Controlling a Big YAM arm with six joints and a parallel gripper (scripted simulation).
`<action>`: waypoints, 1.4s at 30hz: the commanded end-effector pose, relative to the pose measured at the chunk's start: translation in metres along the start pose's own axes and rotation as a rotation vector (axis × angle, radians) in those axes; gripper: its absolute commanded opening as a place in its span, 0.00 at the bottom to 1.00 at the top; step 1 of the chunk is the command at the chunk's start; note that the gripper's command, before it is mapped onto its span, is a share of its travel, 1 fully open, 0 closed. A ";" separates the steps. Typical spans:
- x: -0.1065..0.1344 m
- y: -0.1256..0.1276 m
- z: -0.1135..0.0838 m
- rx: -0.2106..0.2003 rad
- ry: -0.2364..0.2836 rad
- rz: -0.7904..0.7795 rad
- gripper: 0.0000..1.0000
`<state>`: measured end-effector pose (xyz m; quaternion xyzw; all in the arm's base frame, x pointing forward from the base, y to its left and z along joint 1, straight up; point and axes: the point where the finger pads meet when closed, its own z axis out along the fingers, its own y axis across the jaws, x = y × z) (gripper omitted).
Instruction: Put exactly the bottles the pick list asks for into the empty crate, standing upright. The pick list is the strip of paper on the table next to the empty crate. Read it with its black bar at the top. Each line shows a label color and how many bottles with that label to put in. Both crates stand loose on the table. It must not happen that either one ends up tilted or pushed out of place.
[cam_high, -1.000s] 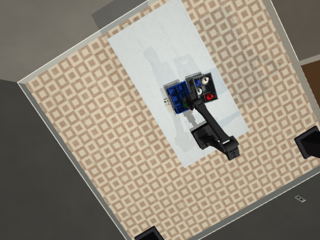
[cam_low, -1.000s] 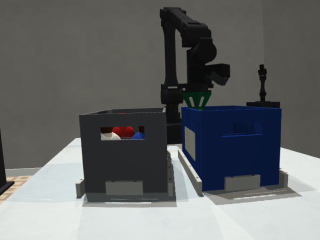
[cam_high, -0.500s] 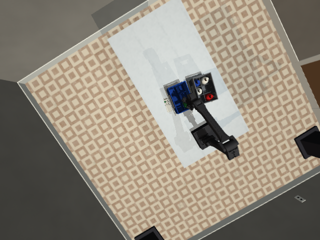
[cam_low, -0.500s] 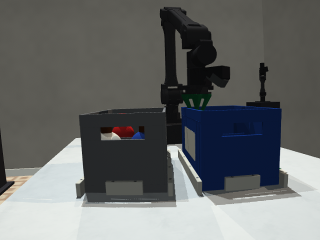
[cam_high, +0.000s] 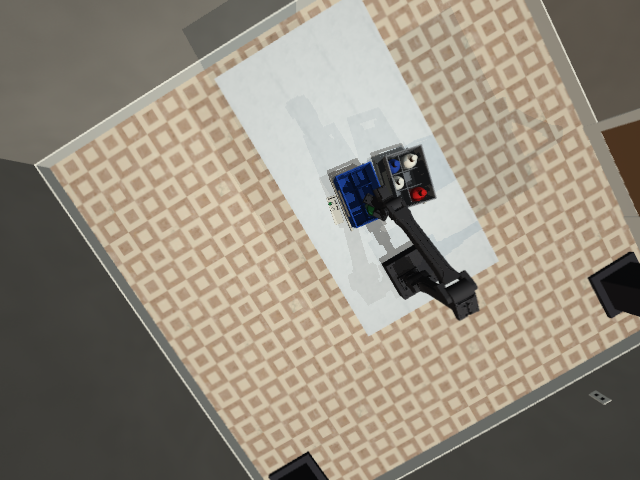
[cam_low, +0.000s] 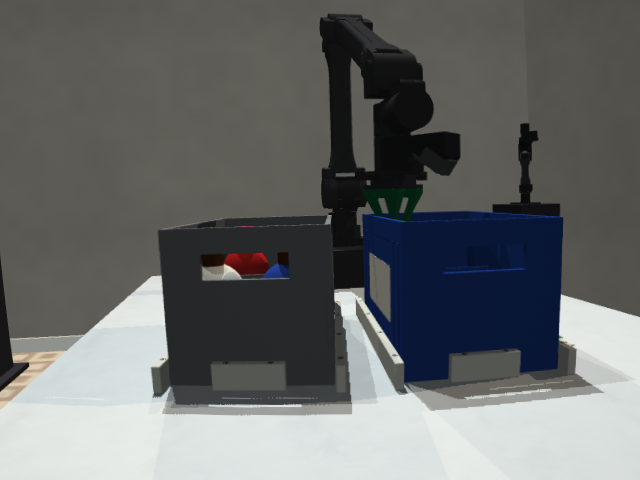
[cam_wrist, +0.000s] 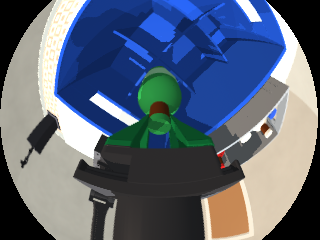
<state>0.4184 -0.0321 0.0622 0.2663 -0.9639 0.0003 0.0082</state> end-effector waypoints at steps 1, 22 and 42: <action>-0.023 -0.015 -0.024 0.045 -0.074 -0.003 0.00; -0.022 -0.017 -0.021 0.045 -0.072 -0.003 0.00; -0.014 -0.009 -0.012 0.023 -0.042 -0.001 0.61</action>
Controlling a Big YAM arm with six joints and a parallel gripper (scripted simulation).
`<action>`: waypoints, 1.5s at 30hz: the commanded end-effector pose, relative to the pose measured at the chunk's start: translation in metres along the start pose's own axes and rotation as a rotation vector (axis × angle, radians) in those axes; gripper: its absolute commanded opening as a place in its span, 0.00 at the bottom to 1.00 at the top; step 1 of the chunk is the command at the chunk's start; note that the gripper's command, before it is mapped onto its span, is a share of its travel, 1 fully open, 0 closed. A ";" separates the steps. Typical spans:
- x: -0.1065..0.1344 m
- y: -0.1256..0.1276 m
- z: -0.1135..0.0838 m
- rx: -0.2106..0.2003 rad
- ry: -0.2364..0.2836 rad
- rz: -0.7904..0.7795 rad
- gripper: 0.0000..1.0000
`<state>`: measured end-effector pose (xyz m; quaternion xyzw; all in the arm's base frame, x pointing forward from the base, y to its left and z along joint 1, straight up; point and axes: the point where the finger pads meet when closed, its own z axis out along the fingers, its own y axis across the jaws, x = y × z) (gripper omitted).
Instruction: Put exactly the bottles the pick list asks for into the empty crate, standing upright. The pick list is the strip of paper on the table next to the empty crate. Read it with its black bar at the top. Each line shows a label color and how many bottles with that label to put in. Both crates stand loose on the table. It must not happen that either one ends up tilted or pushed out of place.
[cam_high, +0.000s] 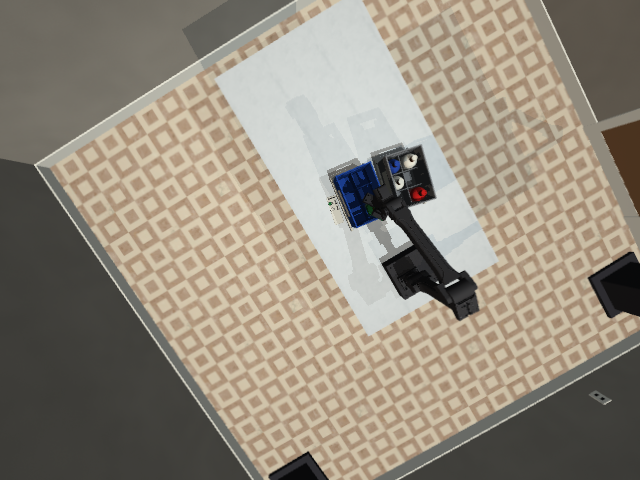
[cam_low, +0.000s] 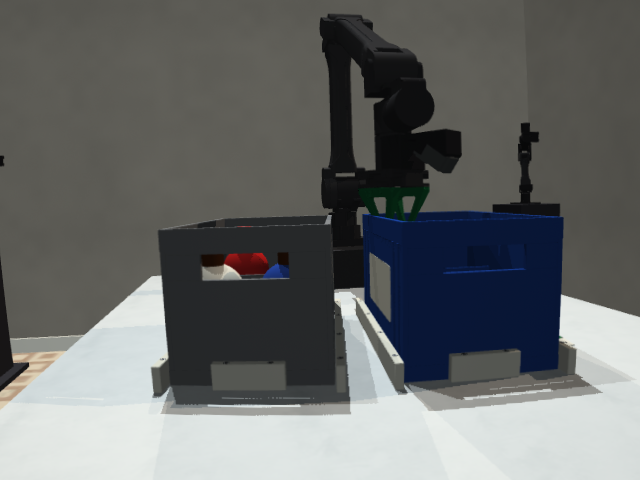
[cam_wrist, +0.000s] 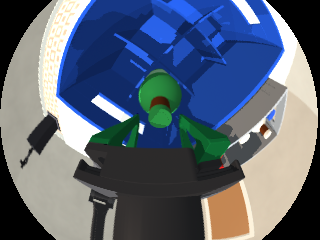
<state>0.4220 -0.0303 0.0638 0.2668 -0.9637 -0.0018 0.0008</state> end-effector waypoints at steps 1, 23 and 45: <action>-0.013 -0.017 -0.015 0.040 -0.044 -0.002 0.61; -0.006 -0.015 -0.010 0.034 -0.035 0.000 0.61; -0.002 -0.013 -0.007 0.029 -0.028 0.000 0.61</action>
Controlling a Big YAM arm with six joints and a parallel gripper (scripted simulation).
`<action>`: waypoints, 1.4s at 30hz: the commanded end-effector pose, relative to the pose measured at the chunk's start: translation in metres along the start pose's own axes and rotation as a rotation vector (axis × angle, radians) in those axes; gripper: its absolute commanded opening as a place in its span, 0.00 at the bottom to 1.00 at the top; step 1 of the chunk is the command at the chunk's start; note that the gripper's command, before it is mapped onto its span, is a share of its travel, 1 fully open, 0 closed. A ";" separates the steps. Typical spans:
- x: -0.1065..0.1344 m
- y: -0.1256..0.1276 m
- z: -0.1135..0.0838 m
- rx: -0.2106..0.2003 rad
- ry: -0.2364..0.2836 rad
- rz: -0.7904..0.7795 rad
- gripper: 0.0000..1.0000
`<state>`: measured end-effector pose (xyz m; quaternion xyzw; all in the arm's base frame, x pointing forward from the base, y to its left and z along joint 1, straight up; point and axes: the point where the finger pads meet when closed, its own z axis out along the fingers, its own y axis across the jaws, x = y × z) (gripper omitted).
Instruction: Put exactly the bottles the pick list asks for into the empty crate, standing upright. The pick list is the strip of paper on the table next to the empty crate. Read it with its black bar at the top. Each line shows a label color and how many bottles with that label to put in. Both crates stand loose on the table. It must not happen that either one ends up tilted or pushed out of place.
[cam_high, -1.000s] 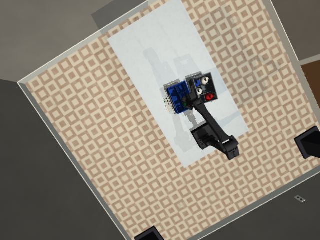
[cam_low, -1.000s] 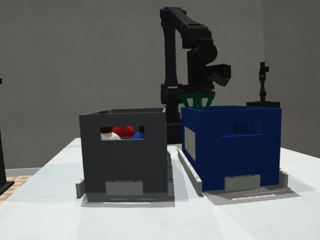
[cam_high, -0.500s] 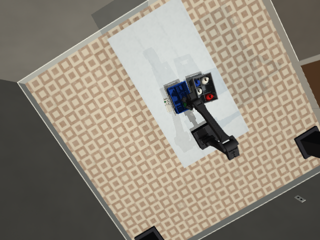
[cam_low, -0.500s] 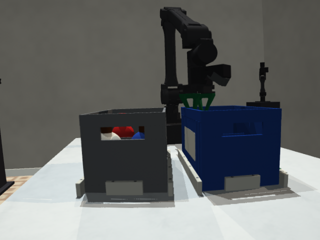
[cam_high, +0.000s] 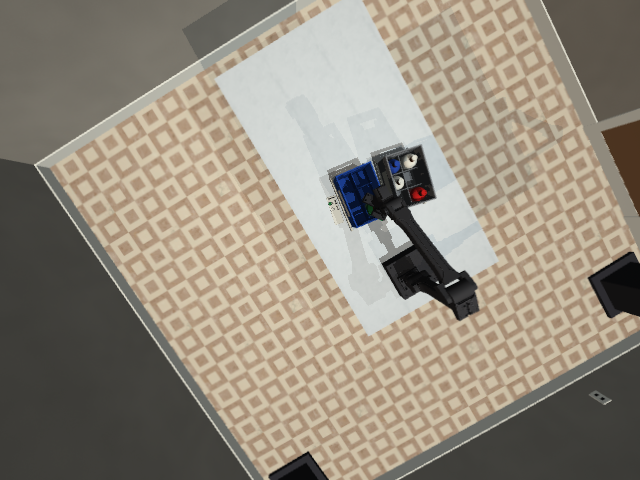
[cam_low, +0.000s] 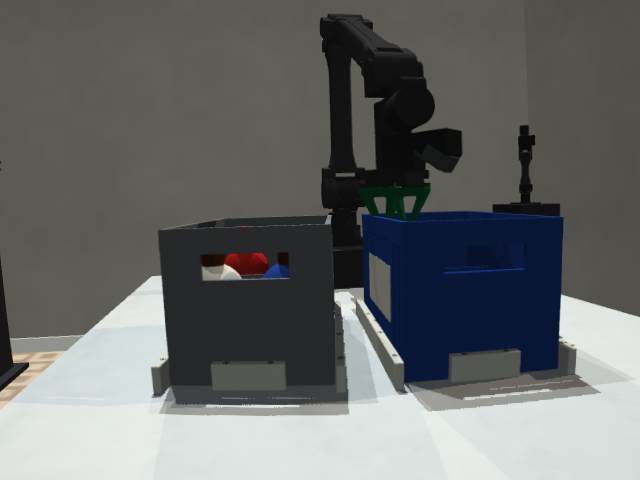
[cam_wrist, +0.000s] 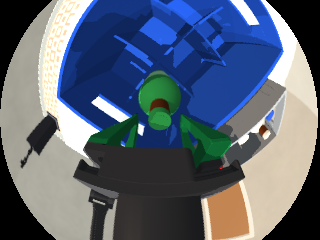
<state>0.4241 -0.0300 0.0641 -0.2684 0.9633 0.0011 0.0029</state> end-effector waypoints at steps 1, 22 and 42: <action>0.001 -0.012 -0.007 0.026 -0.021 0.003 0.61; 0.004 -0.011 -0.005 0.023 -0.017 0.003 0.61; -0.010 -0.018 -0.064 0.042 -0.048 -0.002 0.61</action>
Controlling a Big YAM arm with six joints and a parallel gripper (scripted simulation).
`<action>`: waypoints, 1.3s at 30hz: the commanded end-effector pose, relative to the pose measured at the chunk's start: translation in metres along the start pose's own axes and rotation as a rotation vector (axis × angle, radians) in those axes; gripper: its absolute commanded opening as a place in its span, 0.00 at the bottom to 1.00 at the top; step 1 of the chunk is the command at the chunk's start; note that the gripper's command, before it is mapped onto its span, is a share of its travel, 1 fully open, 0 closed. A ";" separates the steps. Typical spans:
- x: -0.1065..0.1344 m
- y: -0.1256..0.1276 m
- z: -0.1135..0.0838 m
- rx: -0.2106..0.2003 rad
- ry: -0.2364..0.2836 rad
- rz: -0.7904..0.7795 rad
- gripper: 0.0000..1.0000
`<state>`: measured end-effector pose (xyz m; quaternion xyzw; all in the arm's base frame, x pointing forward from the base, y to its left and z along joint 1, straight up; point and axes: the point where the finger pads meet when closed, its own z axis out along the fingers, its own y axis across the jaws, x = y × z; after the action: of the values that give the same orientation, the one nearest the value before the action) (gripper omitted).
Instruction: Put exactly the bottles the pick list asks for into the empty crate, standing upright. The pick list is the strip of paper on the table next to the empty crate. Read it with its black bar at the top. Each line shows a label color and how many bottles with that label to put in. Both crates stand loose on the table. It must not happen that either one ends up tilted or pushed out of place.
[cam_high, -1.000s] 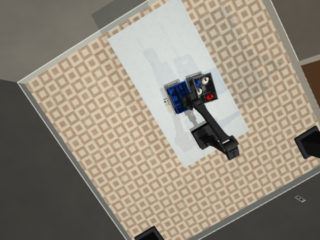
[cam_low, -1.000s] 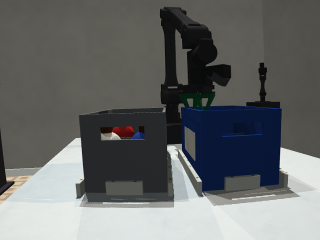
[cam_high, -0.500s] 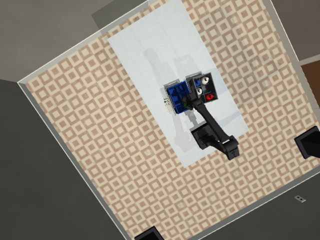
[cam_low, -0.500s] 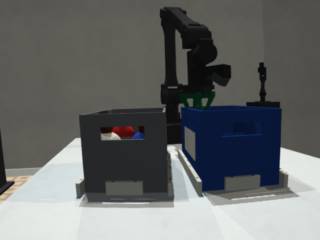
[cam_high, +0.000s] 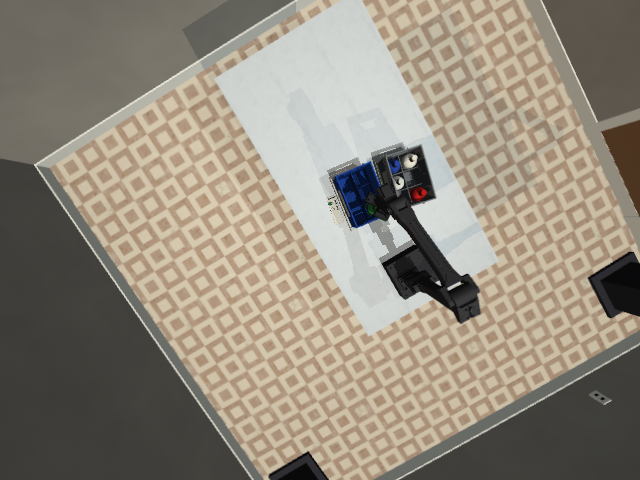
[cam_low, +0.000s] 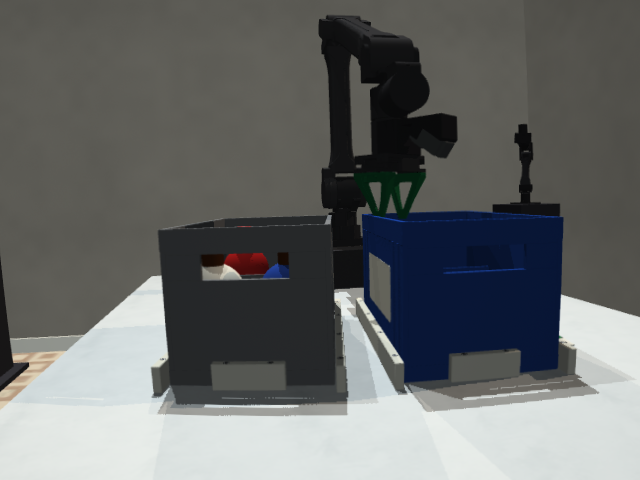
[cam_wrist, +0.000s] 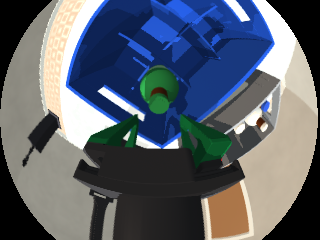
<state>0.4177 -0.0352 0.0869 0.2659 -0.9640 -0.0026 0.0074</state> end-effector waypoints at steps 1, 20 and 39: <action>-0.017 -0.016 -0.044 0.051 -0.067 -0.008 0.61; -0.015 -0.013 -0.092 0.052 -0.069 -0.010 0.61; -0.010 0.001 -0.071 0.025 -0.033 -0.001 0.61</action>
<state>0.4222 -0.0342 0.1470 0.2674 -0.9636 0.0001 -0.0001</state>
